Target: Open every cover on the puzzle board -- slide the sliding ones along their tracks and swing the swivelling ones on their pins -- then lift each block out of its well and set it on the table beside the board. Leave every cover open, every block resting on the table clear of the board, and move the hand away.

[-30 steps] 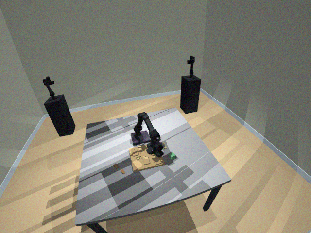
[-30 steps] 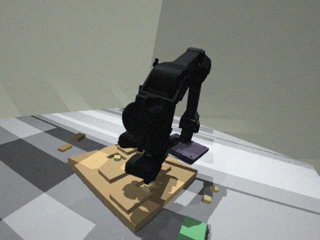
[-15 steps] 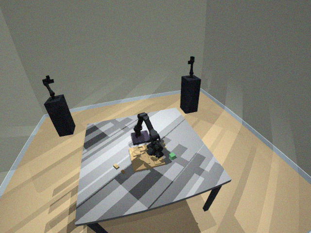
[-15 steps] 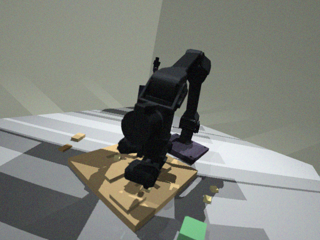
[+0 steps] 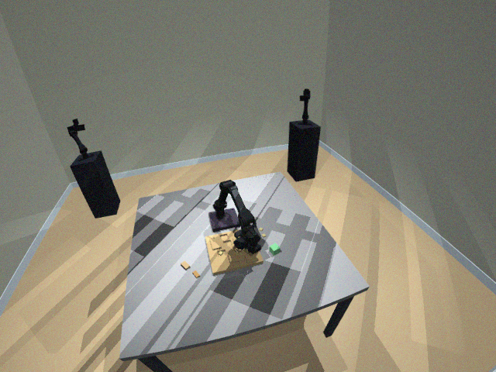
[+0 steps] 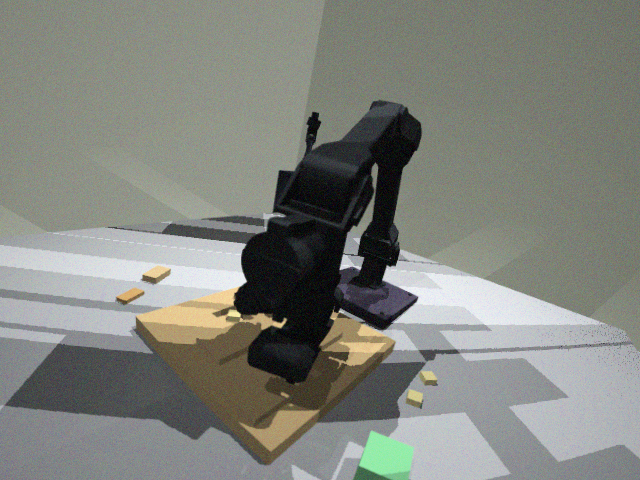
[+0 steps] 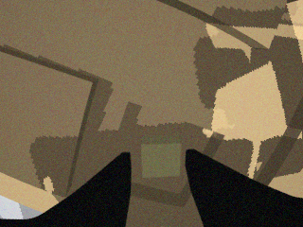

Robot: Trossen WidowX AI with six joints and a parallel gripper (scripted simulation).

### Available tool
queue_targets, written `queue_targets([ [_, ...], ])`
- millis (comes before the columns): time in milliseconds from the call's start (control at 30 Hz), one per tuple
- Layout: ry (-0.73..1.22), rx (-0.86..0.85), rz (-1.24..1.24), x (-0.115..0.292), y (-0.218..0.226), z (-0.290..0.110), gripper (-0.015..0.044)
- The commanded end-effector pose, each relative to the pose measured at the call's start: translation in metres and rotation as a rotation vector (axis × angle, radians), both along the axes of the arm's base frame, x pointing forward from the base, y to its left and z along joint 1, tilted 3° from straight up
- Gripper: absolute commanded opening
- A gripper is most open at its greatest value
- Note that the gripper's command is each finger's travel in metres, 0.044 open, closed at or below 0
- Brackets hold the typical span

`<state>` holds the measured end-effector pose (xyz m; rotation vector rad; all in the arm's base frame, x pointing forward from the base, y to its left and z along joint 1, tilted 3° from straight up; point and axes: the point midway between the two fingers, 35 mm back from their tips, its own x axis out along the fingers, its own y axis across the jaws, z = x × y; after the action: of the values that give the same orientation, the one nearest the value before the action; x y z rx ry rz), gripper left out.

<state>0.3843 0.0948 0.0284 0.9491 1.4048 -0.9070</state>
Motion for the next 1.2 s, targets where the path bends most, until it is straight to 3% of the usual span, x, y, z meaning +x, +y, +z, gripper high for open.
queue_targets([
  [0, 0.000, -0.004, -0.006, 0.000, 0.000, -0.003, 0.0144],
  [367, 0.001, 0.000, 0.000, 0.000, 0.000, -0.002, 0.0080],
  [1167, 0.000, -0.002, -0.003, 0.000, -0.001, 0.024, 0.0080],
])
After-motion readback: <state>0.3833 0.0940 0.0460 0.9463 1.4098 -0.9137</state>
